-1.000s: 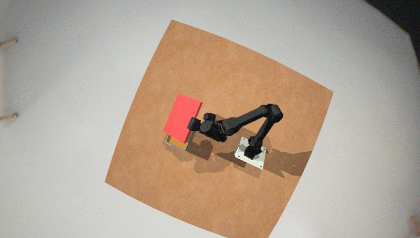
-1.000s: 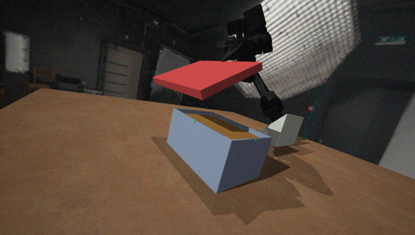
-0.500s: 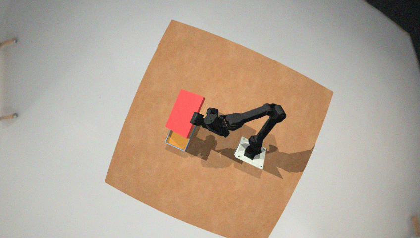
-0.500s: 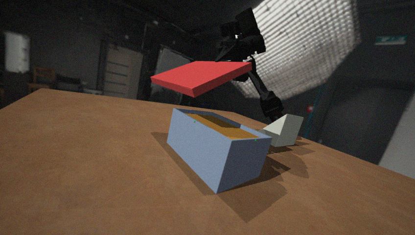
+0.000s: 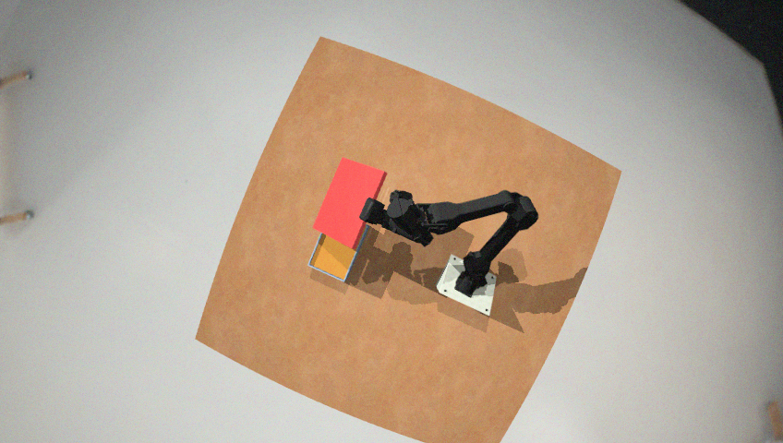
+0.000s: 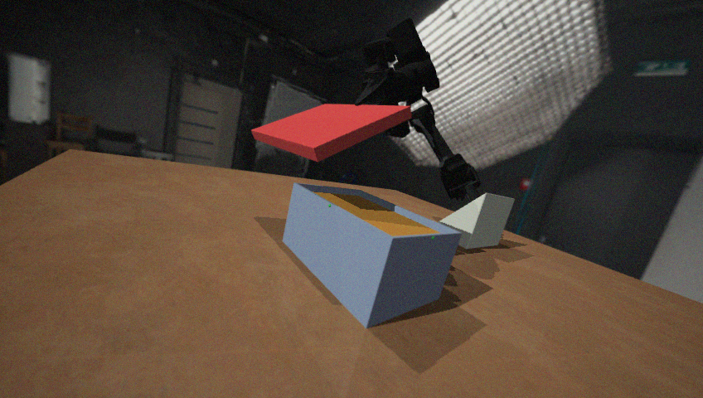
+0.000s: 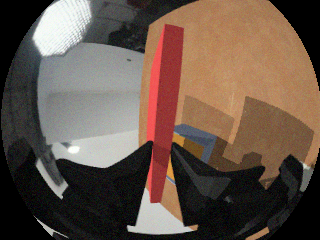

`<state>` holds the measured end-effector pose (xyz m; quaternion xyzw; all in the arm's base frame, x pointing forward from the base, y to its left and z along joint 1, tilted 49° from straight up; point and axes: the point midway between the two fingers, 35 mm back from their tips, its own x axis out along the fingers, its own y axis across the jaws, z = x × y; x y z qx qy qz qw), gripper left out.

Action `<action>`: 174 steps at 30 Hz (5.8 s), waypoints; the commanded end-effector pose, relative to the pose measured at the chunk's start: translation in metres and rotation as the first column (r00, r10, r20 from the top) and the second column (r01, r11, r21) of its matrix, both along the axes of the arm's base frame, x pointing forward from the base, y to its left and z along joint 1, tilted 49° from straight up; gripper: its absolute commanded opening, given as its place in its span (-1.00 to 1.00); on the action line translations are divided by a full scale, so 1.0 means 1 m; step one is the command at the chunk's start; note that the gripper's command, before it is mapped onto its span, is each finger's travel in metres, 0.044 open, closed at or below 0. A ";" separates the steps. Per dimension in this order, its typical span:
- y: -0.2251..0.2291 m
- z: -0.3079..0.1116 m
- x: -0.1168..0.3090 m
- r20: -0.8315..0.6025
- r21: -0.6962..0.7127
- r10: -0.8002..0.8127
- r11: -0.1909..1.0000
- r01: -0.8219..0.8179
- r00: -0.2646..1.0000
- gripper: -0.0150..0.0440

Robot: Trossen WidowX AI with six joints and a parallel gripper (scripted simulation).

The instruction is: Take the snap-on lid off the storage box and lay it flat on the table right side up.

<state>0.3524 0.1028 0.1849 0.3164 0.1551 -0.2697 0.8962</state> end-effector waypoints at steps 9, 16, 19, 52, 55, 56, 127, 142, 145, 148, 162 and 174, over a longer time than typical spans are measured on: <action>-0.016 0.022 0.000 0.007 0.007 0.007 1.000 -0.007 1.000 -0.49; -0.025 0.033 0.001 0.007 0.007 0.007 1.000 -0.007 1.000 -0.49; -0.029 0.037 0.001 0.007 0.006 0.007 1.000 -0.007 1.000 -0.49; -0.073 0.087 0.003 0.008 0.005 0.007 1.000 -0.007 1.000 -0.49; -0.077 0.092 0.003 0.008 0.004 0.007 1.000 -0.007 1.000 -0.49; -0.078 0.093 0.003 0.008 0.004 0.007 1.000 -0.007 1.000 -0.49; -0.143 0.126 0.006 0.012 0.001 0.007 1.000 -0.007 1.000 -0.49; -0.152 0.119 0.007 0.013 0.001 0.007 1.000 -0.007 1.000 -0.49; -0.154 0.117 0.007 0.013 0.001 0.007 1.000 -0.007 1.000 -0.49; -0.156 0.116 0.007 0.013 0.000 0.007 1.000 -0.007 1.000 -0.49; -0.164 0.109 0.008 0.014 0.000 0.007 1.000 -0.007 1.000 -0.49; -0.171 0.102 0.009 0.015 -0.001 0.007 1.000 -0.007 1.000 -0.49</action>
